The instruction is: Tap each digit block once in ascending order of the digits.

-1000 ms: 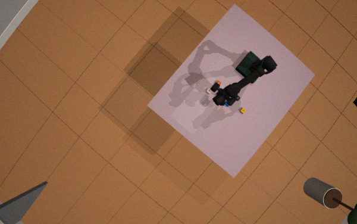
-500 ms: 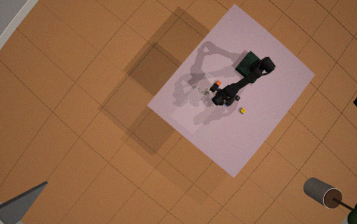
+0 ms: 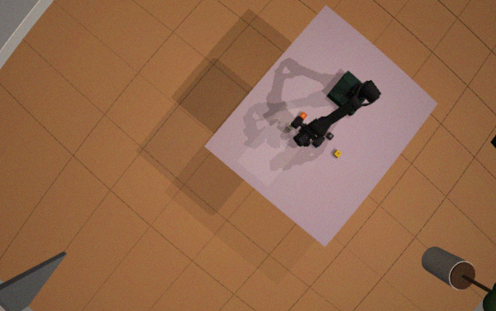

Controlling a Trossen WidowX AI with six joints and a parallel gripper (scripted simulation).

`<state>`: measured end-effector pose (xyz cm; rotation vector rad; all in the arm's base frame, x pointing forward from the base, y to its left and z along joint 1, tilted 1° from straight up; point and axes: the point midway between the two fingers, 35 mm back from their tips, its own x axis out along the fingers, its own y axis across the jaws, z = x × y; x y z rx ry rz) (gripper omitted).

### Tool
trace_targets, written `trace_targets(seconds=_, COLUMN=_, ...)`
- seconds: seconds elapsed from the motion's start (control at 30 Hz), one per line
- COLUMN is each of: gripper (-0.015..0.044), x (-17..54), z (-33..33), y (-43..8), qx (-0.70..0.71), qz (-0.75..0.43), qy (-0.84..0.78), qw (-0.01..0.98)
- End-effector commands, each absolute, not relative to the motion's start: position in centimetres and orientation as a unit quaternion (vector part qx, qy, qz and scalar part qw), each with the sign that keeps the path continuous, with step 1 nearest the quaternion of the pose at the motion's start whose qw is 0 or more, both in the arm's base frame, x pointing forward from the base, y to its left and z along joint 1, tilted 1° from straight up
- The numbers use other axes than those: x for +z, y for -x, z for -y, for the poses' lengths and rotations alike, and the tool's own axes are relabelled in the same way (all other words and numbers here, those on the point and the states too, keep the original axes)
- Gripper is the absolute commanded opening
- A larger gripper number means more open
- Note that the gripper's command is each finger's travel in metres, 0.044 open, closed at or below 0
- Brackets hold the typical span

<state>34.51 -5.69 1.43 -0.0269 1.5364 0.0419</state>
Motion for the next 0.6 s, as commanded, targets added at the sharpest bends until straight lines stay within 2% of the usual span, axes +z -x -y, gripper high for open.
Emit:
trace_targets(seconds=0.0, gripper=0.0020, x=1.0, z=5.6, y=-34.2, qx=0.021, qz=-0.698, qy=0.012, qw=0.715)
trace_targets(seconds=0.33, gripper=0.0020, x=4.1, z=5.7, y=-34.2, qx=0.021, qz=-0.698, qy=0.012, qw=0.715)
trace_targets(seconds=0.4, gripper=0.0072, x=4.4, z=4.5, y=-34.3, qx=0.023, qz=-0.697, qy=0.013, qw=0.717)
trace_targets(seconds=0.57, gripper=0.0204, x=7.0, z=-3.8, y=-33.8, qx=0.036, qz=-0.690, qy=0.013, qw=0.723)
